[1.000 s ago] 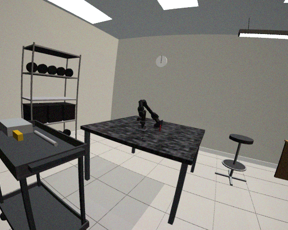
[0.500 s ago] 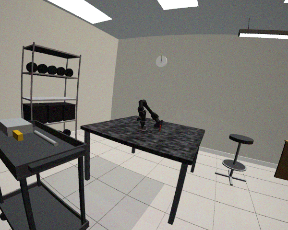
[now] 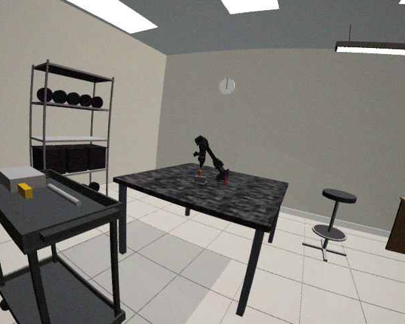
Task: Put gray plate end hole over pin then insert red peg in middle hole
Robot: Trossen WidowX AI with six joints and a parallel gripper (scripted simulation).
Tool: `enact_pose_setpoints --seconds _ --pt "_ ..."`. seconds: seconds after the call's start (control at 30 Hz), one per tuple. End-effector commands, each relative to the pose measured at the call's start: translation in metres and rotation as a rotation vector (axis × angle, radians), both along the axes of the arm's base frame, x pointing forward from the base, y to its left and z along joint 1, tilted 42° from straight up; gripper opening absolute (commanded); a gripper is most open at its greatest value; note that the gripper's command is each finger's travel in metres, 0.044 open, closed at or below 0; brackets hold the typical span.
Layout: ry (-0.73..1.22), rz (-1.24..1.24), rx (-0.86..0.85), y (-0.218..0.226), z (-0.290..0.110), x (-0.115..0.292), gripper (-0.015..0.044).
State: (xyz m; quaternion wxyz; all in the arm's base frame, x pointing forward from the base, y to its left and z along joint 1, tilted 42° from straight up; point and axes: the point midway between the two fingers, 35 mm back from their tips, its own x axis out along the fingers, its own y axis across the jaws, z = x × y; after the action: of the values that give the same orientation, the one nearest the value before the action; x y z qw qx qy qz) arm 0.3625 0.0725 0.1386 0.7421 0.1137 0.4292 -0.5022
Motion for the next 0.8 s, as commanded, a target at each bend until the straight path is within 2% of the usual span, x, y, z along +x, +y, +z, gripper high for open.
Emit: enact_pose_setpoints --seconds 0.0,0.13,0.23,0.43,0.6,0.77 --pt "0.020 -0.019 -0.007 -0.001 0.000 -0.001 0.0440" --pt "0.021 -0.017 -0.004 0.004 -0.004 -0.003 0.0440" --pt "0.025 -0.010 0.008 0.028 -0.022 -0.015 0.0440" --pt "0.041 0.002 0.026 0.094 -0.081 -0.076 0.0440" --pt "0.042 -0.005 0.007 0.127 -0.124 -0.142 0.0440" --pt "0.040 -0.006 0.003 0.129 -0.129 -0.152 0.0440"
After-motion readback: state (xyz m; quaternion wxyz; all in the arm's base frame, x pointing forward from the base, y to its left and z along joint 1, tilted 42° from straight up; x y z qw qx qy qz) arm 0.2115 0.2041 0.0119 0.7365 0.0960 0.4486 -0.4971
